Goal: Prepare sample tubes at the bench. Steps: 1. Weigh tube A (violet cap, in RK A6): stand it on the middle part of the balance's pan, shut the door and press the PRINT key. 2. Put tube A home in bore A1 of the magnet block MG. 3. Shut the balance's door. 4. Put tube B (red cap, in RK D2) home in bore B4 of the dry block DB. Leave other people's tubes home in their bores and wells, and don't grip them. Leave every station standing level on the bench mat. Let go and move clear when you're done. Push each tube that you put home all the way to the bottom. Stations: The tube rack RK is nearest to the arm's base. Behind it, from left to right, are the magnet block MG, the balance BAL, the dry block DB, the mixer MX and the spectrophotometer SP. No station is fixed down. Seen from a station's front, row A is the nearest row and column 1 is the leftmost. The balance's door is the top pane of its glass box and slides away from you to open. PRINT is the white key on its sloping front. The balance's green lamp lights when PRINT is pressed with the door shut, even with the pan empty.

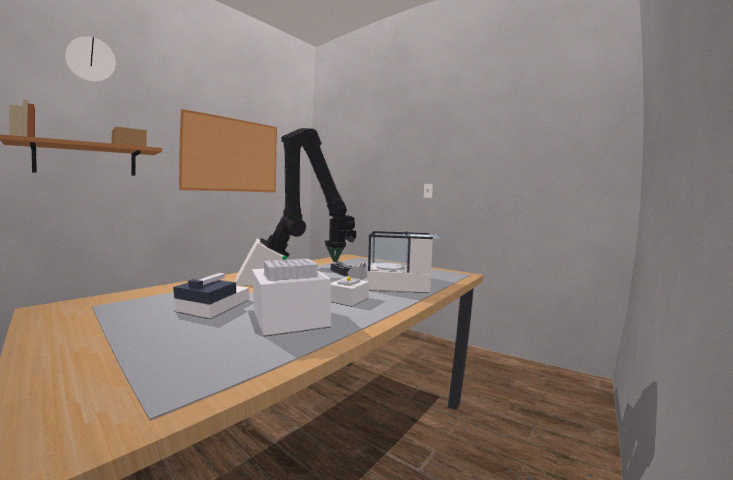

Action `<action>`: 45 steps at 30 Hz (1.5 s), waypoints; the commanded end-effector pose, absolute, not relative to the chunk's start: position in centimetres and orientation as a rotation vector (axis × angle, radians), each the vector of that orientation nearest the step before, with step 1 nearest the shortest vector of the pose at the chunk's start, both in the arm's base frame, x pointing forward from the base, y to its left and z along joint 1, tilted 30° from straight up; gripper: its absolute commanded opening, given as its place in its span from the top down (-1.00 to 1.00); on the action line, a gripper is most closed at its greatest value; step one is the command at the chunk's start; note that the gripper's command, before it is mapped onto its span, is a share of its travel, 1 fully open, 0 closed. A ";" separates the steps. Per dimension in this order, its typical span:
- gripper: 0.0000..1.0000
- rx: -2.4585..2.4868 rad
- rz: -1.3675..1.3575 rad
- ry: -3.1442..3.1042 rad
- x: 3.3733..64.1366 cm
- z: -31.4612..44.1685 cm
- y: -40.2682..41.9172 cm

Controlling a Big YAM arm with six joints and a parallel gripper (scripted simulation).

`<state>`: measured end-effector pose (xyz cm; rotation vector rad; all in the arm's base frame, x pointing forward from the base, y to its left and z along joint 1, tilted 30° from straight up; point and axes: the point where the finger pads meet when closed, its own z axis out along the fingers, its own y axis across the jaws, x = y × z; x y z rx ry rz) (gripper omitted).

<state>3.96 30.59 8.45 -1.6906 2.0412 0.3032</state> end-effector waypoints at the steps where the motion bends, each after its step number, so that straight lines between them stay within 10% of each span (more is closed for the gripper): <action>1: 0.82 -1.677 0.327 2.028 4.0 9.3 31.4; 9: 0.82 -1.677 0.327 2.028 4.0 9.2 31.3; 10: 0.28 -1.687 0.304 2.037 4.3 8.1 30.7; 45: 0.28 -1.665 0.353 2.019 3.3 11.8 31.0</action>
